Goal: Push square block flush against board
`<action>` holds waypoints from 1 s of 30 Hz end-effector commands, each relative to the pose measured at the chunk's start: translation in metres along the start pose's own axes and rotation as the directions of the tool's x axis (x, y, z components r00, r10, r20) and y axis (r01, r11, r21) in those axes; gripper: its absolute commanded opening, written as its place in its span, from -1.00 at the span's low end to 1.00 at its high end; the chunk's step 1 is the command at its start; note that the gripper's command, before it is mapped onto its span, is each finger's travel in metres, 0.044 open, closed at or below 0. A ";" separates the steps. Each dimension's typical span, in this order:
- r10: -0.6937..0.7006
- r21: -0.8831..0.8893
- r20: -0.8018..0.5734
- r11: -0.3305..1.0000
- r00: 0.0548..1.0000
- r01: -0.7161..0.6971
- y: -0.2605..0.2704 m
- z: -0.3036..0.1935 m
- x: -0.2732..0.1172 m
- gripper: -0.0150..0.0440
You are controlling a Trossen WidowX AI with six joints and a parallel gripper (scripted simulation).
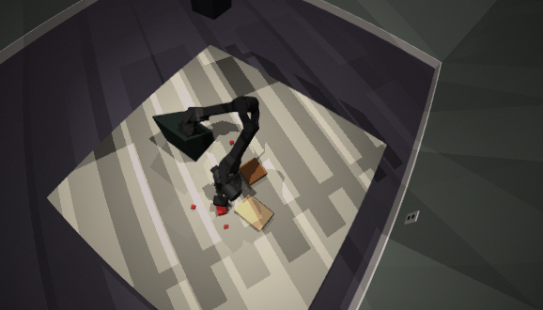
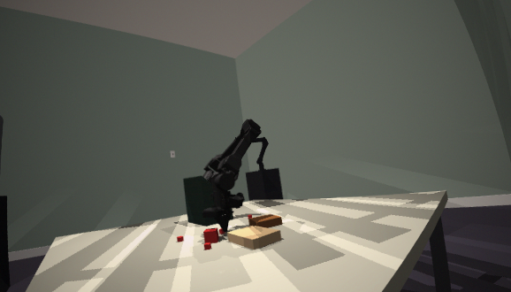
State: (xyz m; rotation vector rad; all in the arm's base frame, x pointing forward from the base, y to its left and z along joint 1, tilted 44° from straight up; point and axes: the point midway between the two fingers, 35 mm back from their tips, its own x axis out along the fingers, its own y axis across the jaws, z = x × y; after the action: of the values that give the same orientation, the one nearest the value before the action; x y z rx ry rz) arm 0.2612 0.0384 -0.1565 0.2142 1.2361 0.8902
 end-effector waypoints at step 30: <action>0.000 0.000 -0.006 1.000 1.000 0.000 0.004 -0.035 0.000 -0.49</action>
State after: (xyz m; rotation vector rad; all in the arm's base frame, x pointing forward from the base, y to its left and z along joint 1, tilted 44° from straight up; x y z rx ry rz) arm 0.2291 0.0311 -0.1661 0.2195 1.2395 0.8913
